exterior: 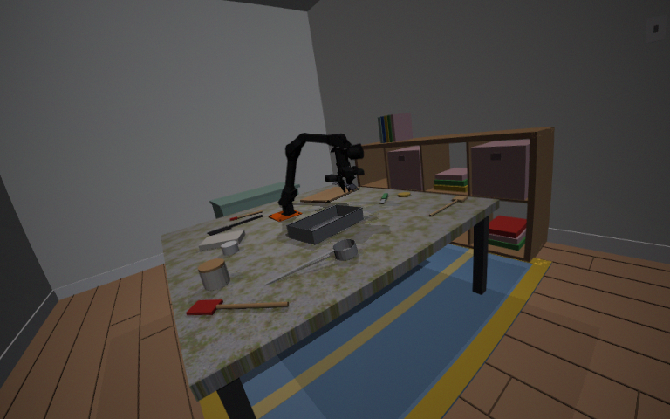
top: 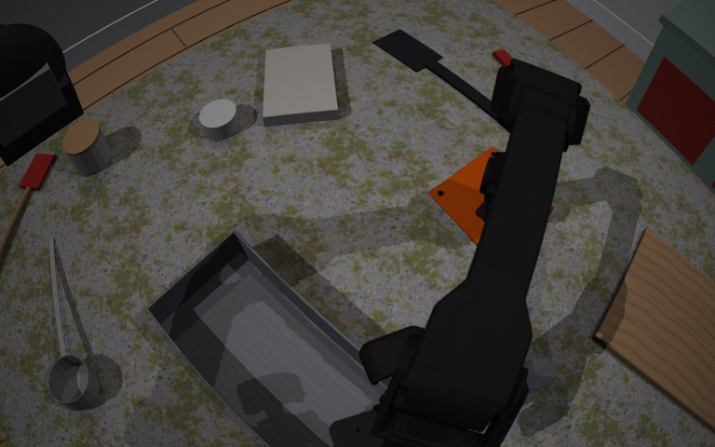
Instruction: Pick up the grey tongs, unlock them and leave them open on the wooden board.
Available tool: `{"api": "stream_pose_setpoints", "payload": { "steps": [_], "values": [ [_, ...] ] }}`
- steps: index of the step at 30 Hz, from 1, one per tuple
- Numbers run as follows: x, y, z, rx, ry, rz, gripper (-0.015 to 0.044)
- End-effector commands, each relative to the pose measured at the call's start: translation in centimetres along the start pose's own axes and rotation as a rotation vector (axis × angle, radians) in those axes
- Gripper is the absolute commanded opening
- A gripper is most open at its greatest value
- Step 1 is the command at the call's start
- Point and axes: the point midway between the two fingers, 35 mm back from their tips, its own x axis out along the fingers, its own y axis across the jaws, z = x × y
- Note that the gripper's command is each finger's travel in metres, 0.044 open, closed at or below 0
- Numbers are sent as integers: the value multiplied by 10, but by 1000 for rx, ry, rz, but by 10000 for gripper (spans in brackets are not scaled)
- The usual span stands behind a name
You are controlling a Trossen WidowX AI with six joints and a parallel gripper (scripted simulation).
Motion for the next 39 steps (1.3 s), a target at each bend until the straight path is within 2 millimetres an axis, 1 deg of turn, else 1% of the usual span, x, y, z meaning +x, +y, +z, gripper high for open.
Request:
{"api": "stream_pose_setpoints", "payload": {
  "steps": [1,19,39],
  "values": [
    [-3,8,-5,-154,-8,1,-150],
    [-6,42,-38,-914,-5,-1,-150],
    [-10,74,-80,-1756,-2,-4,-150]
  ]
}}
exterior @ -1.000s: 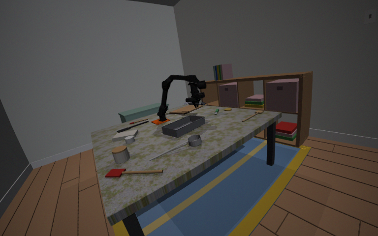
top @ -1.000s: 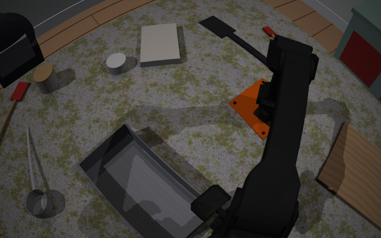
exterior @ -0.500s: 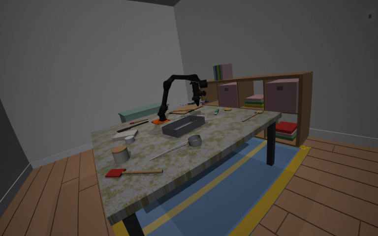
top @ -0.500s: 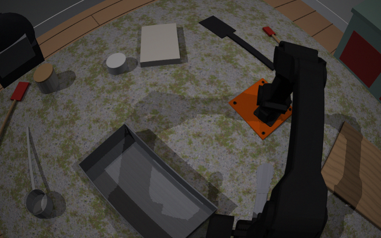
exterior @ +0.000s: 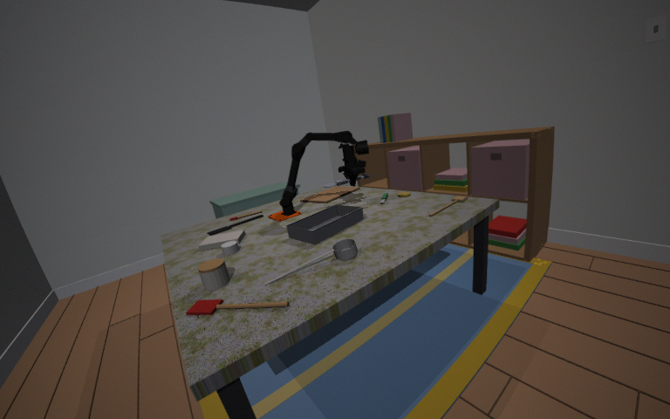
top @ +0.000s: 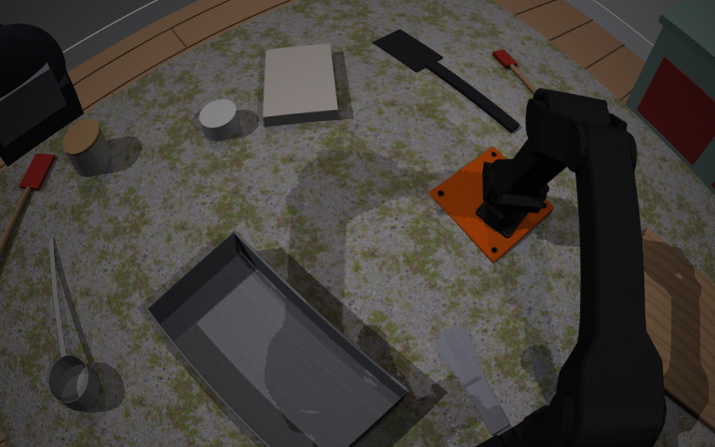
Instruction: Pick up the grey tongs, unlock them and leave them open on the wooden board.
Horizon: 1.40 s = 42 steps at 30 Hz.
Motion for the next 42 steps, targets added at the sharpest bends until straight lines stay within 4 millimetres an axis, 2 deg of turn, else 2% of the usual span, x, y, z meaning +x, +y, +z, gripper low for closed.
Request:
{"api": "stream_pose_setpoints", "payload": {
  "steps": [1,24,33,42],
  "values": [
    [-3,6,6,-154,-2,-9,-150],
    [-8,58,39,-1114,5,-10,-150],
    [-8,66,44,-1127,3,-9,-150],
    [-9,117,66,-1016,-5,-6,-150]
  ]
}}
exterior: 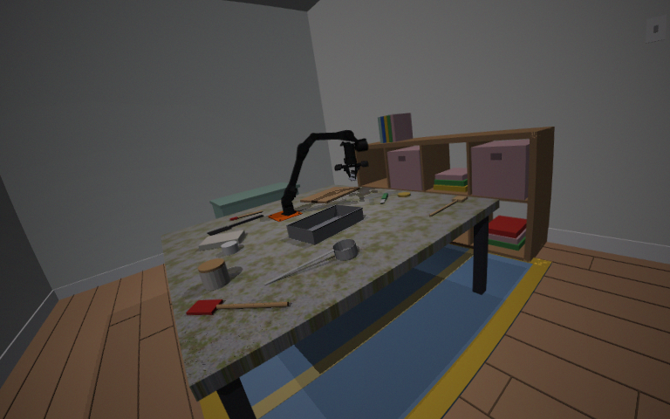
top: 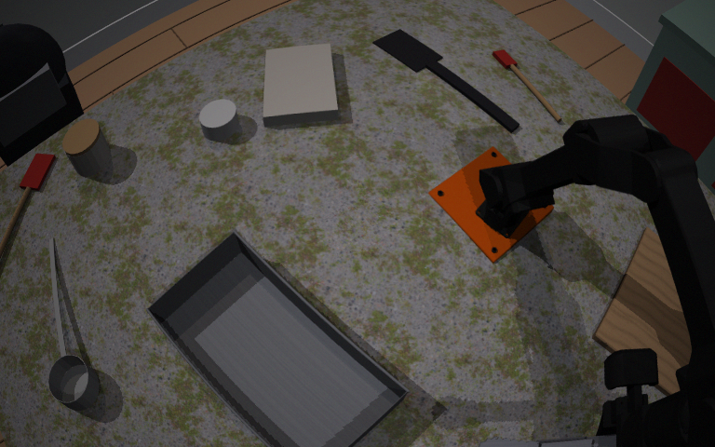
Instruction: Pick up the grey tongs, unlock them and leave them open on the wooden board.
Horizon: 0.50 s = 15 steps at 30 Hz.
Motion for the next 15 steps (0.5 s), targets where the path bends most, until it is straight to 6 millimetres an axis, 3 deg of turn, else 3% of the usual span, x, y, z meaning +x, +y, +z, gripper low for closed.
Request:
{"api": "stream_pose_setpoints", "payload": {
  "steps": [1,15],
  "values": [
    [-3,3,23,47,-2,-9,-150],
    [-4,34,116,229,-12,-3,-150]
  ]
}}
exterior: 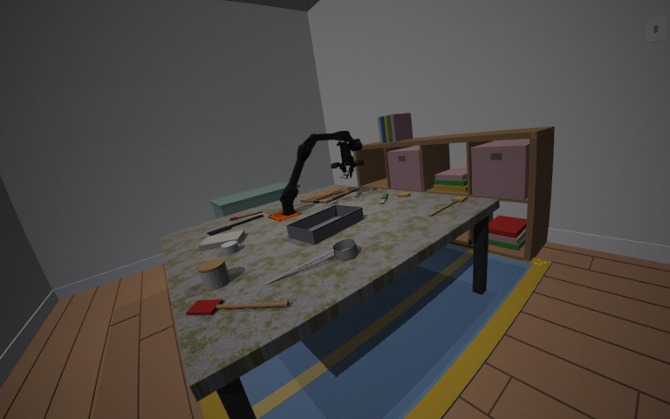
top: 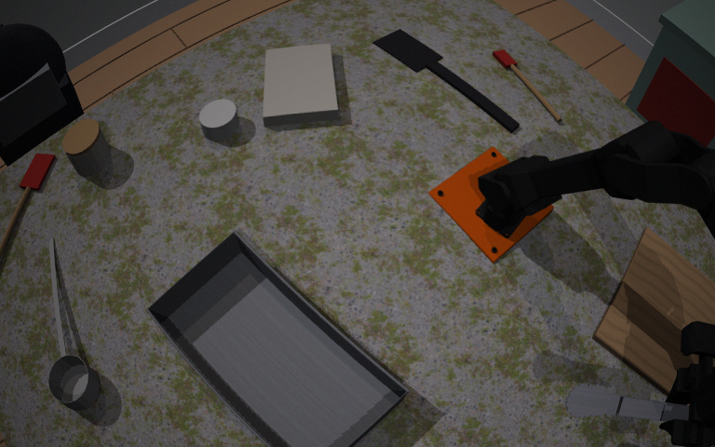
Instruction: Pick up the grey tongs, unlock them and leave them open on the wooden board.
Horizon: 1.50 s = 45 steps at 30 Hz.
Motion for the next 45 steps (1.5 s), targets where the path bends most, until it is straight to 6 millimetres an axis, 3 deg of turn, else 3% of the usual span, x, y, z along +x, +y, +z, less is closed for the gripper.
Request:
{"api": "stream_pose_setpoints", "payload": {
  "steps": [1,14,29,45],
  "values": [
    [-3,14,21,49,-5,-5,-150],
    [-2,79,87,214,-8,1,-150],
    [-2,173,144,415,-7,8,-150],
    [-3,177,150,419,-57,-3,-150]
  ]
}}
